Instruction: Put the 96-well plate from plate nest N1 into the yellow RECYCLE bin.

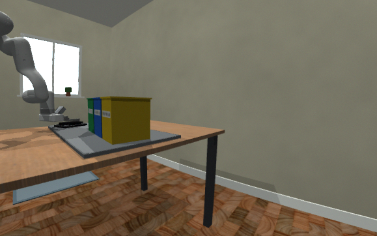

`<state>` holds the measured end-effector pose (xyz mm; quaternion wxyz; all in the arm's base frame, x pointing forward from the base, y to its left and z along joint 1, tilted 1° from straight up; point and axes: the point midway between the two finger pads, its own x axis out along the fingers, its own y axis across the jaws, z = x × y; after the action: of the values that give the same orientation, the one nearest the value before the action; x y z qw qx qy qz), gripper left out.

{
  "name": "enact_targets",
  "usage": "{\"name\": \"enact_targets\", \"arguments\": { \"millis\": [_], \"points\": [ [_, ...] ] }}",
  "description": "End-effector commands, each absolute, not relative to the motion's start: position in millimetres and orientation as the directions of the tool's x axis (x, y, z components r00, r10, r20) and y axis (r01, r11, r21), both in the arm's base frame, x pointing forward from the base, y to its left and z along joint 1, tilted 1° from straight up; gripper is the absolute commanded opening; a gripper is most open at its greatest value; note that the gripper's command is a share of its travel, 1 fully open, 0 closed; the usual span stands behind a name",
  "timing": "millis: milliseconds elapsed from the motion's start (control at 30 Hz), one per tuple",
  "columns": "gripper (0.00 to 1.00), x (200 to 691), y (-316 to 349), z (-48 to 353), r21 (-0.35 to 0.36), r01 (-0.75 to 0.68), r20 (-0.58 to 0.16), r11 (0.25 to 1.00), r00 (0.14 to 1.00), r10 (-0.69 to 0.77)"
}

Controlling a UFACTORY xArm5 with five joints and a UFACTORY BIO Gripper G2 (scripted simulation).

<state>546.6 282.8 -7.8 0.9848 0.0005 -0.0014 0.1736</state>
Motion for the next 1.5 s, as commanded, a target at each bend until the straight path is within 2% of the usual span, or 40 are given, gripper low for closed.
{"name": "enact_targets", "arguments": {
  "millis": [0, 1167, 1200, 1467],
  "points": [
    [0.37, 547.8, 283.5, -8.7, 0.009, -0.342, 0.006, 0.940, 0.940, 0.342],
    [0.37, 547.8, 283.6, -18.8, 0.009, -0.342, 0.006, 0.940, 0.940, 0.342],
    [0.00, 547.8, 283.6, -18.8, 0.009, -0.342, 0.006, 0.940, 0.940, 0.342],
    [0.00, 547.8, 283.6, -18.8, 0.009, -0.342, 0.006, 0.940, 0.940, 0.342]
  ]
}}
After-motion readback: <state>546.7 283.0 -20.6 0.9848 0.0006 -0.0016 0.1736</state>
